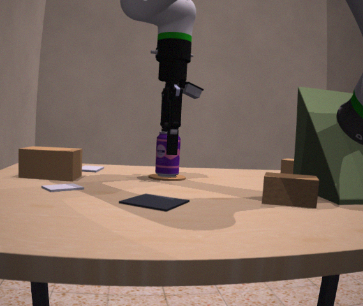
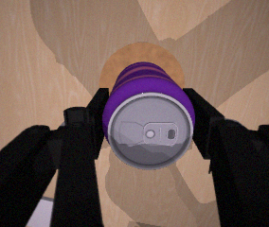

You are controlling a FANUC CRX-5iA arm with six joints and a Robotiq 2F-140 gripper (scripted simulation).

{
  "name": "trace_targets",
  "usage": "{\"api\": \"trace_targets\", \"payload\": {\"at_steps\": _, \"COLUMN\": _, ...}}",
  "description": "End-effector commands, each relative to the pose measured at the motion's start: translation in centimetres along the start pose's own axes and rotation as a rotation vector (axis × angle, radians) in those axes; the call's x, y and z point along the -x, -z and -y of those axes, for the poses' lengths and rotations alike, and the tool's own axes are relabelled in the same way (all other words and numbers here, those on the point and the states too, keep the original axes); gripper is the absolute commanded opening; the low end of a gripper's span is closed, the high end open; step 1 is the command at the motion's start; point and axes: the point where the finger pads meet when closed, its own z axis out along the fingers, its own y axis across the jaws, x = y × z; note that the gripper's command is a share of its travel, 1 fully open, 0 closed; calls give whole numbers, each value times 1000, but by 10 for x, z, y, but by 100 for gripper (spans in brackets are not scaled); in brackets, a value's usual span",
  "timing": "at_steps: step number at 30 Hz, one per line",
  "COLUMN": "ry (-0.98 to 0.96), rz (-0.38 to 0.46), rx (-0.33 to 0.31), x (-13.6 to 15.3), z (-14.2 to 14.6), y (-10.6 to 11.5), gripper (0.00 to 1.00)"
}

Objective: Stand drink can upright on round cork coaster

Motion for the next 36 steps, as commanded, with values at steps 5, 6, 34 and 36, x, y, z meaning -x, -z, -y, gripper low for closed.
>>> {"api": "trace_targets", "payload": {"at_steps": 5, "ry": 0, "rz": 1, "rx": -1, "x": 0, "z": 0, "y": 1, "gripper": 10}}
{"api": "trace_targets", "payload": {"at_steps": 6, "ry": 0, "rz": 1, "rx": -1, "x": 0, "z": 0, "y": 1, "gripper": 10}}
{"api": "trace_targets", "payload": {"at_steps": 34, "ry": 0, "rz": 1, "rx": -1, "x": 0, "z": 0, "y": 1, "gripper": 100}}
{"api": "trace_targets", "payload": {"at_steps": 36, "ry": 0, "rz": 1, "rx": -1, "x": 0, "z": 0, "y": 1, "gripper": 100}}
